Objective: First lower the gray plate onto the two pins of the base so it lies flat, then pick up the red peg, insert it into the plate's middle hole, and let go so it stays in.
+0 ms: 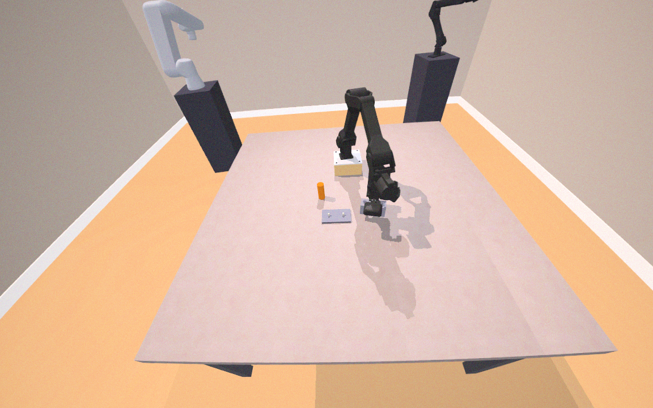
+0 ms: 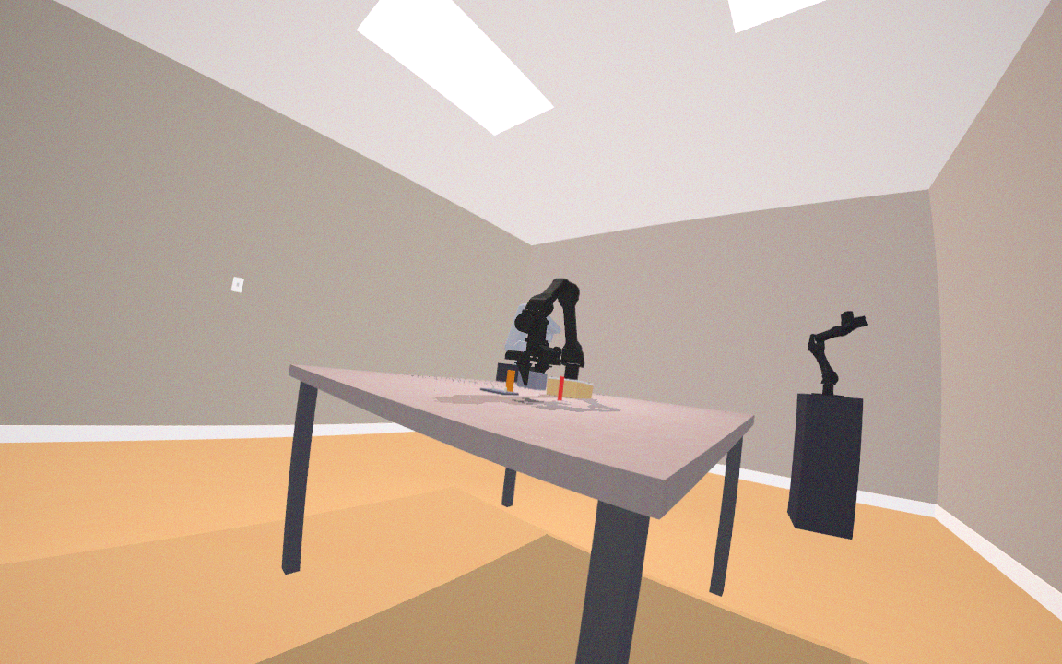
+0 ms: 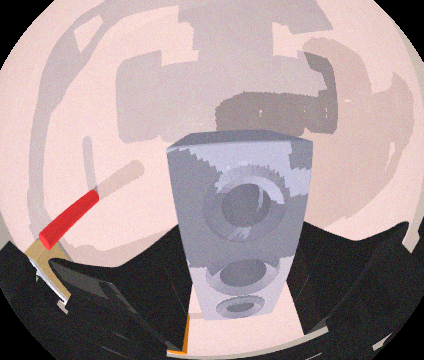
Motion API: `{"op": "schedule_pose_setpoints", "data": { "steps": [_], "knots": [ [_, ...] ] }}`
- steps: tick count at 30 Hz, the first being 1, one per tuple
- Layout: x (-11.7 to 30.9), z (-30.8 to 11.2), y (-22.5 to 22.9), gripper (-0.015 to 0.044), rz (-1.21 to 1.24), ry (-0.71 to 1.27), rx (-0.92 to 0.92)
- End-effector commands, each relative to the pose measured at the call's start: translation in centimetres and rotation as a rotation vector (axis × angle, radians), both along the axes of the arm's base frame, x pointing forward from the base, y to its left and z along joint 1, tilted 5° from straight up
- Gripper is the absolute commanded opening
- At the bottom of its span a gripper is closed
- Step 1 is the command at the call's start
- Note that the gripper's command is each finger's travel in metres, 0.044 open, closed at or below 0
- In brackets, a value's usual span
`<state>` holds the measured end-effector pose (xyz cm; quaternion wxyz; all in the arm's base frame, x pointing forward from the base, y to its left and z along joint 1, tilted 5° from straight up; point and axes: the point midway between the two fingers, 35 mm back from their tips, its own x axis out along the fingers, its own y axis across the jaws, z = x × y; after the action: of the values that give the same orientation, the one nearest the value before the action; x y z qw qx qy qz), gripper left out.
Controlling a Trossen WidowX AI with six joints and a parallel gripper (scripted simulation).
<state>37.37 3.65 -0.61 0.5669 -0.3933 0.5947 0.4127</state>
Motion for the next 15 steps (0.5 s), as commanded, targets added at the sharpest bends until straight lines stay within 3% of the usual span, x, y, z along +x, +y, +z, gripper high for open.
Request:
{"op": "schedule_pose_setpoints", "data": {
  "steps": [1, 15],
  "knots": [
    [0.4, 1.3, 0.2, 0.0000, -0.004, -0.007, 0.005],
    [0.6, 5.7, 0.5, 0.0000, -0.004, -0.007, 0.005]
  ]
}}
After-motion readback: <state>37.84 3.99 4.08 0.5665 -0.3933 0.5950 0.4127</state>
